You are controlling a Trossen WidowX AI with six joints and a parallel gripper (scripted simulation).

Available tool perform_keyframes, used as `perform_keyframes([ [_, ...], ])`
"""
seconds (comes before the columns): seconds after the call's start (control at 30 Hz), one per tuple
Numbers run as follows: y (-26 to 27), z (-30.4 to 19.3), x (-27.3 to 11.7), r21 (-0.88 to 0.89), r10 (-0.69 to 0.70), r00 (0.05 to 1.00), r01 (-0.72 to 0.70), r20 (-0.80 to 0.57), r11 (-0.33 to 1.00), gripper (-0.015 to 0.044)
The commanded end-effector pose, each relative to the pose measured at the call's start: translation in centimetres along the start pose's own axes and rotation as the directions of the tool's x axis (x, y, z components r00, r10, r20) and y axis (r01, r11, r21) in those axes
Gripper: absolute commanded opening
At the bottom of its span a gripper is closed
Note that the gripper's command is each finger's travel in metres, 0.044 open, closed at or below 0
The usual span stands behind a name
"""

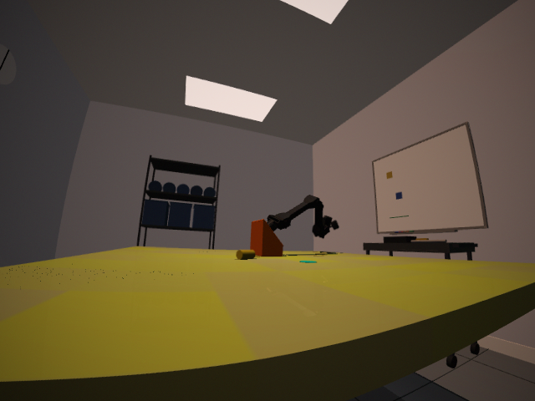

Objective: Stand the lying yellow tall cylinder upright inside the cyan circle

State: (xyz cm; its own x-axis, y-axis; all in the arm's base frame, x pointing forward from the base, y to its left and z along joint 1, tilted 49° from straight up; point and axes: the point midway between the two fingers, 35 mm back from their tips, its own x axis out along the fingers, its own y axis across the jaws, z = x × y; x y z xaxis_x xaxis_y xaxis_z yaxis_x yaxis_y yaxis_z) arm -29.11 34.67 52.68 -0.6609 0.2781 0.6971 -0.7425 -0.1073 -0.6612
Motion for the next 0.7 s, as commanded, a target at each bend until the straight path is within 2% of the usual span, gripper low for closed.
perform_keyframes([
  [0.0,0.0,0.0,0.0,0.000,0.000,1.000,0.000,-0.001,1.000,0.0374],
  [0.1,-0.4,-0.7,-0.3,0.001,0.001,1.000,-0.001,-0.021,1.000,0.0309],
  [0.67,-6.8,-8.6,-5.4,0.005,-0.013,0.958,0.015,-0.285,1.000,0.0309],
])
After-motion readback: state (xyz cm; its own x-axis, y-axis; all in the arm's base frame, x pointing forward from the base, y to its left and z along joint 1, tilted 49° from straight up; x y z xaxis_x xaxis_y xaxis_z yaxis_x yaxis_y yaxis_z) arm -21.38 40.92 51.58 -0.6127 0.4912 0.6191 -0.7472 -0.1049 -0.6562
